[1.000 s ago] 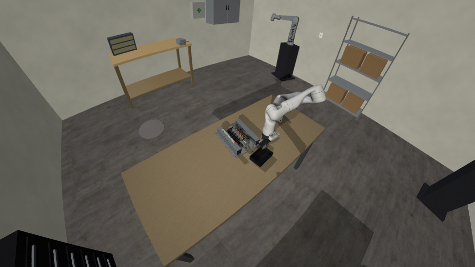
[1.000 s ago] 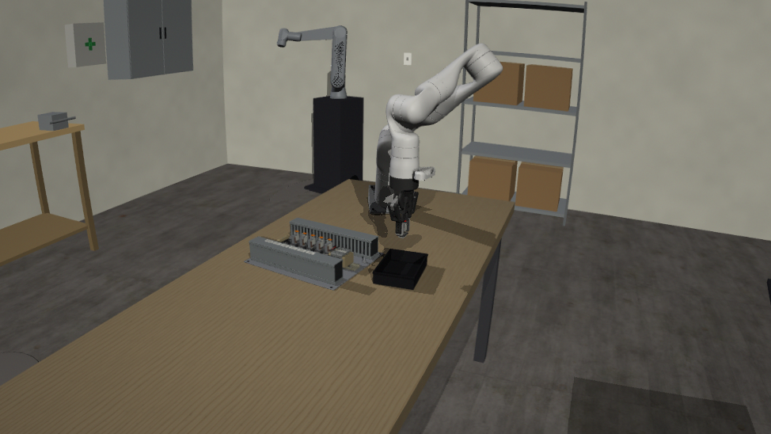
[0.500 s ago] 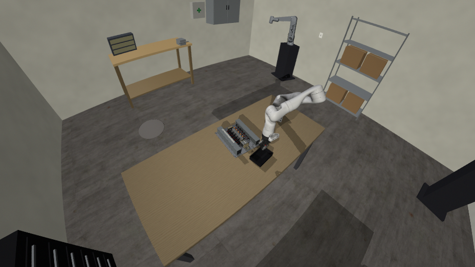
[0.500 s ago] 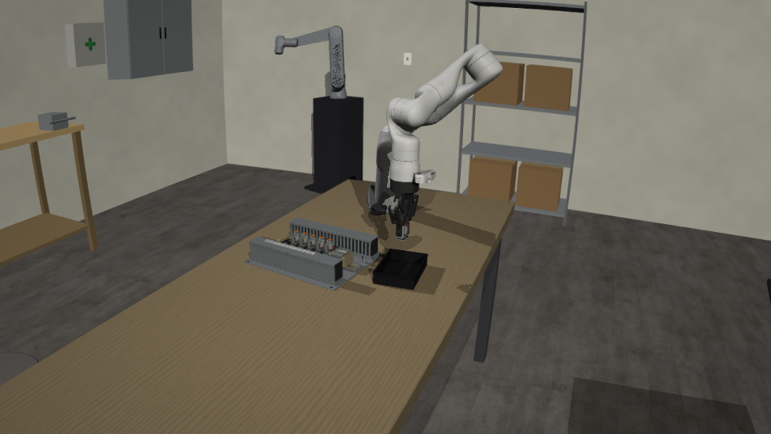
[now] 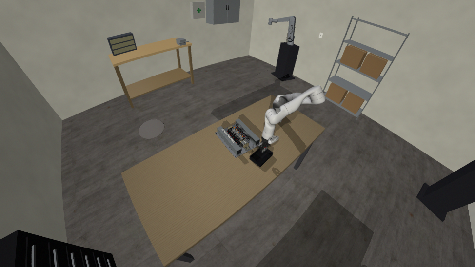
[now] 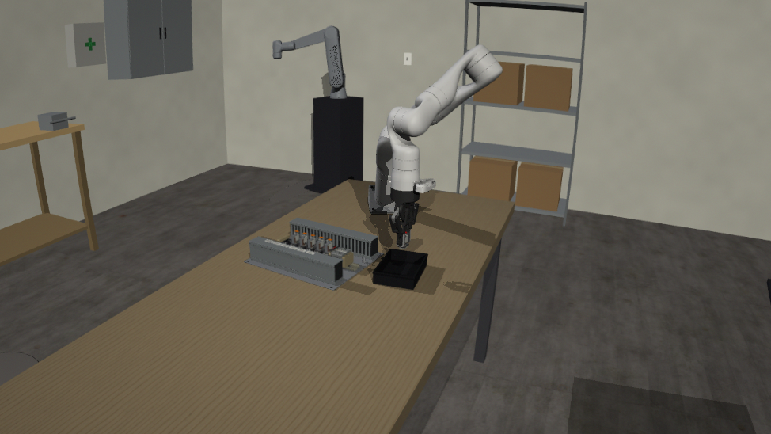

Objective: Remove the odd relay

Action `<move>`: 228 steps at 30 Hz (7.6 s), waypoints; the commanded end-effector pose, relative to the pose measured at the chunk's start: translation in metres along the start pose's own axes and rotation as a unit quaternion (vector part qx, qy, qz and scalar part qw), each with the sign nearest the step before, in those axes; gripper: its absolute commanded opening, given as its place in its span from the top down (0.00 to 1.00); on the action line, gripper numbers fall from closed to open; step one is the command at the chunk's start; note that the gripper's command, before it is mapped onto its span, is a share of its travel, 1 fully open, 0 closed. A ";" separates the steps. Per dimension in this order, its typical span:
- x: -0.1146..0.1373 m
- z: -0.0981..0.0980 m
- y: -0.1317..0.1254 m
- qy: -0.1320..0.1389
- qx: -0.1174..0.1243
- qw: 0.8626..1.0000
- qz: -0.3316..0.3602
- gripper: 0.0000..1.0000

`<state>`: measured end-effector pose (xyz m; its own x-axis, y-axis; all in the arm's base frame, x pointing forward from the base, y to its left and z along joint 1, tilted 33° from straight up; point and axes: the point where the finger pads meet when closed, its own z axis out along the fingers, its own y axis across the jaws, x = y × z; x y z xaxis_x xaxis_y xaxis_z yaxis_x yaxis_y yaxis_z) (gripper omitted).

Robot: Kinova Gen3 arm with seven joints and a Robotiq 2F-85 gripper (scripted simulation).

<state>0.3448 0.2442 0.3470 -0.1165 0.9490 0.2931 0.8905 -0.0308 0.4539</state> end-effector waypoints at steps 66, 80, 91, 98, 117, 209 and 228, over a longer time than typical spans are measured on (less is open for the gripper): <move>-0.003 0.072 0.001 -0.001 0.000 1.000 0.004 1.00; -0.003 0.072 0.001 -0.001 0.000 1.000 0.004 1.00; -0.003 0.072 0.001 -0.001 0.000 1.000 0.004 0.39; -0.003 0.072 0.001 -0.001 0.000 1.000 0.004 0.39; -0.003 0.072 0.001 -0.001 0.000 1.000 0.004 0.39; -0.003 0.064 0.001 -0.001 0.000 1.000 0.004 0.39; -0.003 0.056 0.001 -0.001 0.000 1.000 0.004 0.39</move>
<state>0.3714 0.2582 0.2979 -0.1056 0.9500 0.2938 0.8921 -0.0400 0.4500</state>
